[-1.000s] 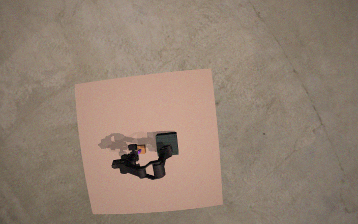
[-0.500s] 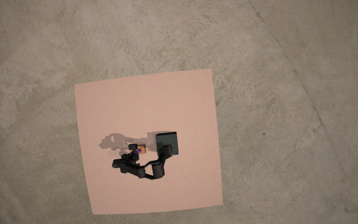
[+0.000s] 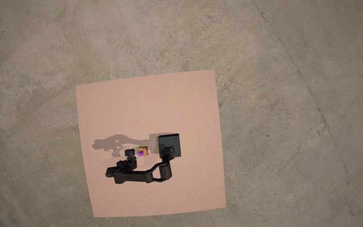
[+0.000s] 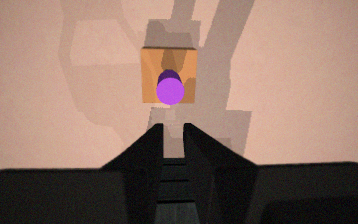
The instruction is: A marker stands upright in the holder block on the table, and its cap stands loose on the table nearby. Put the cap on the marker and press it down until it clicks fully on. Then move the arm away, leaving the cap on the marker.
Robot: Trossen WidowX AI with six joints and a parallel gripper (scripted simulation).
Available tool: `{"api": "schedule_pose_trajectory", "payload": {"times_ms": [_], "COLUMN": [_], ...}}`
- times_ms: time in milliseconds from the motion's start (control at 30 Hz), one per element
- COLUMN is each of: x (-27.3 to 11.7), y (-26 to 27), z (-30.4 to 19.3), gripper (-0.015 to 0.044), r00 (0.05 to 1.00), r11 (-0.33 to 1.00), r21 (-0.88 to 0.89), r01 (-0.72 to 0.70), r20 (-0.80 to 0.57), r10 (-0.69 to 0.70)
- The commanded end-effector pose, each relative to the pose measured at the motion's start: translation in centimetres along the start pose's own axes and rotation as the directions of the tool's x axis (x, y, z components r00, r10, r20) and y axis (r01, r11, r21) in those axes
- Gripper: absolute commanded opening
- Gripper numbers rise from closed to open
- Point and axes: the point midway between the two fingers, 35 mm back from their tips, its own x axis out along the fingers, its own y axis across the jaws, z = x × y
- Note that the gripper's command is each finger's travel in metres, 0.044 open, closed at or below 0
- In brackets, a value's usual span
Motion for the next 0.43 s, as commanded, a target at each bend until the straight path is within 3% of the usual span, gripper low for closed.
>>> {"api": "schedule_pose_trajectory", "payload": {"times_ms": [0,400], "x": [0.00,0.00], "y": [0.00,0.00], "z": [-0.08,-0.08], "gripper": [0.0131,0.0440], "r00": [1.000,1.000], "r11": [1.000,1.000], "r21": [0.004,0.004], "r01": [0.001,0.001], "r20": [-0.006,-0.006], "r10": [-0.001,-0.001]}}
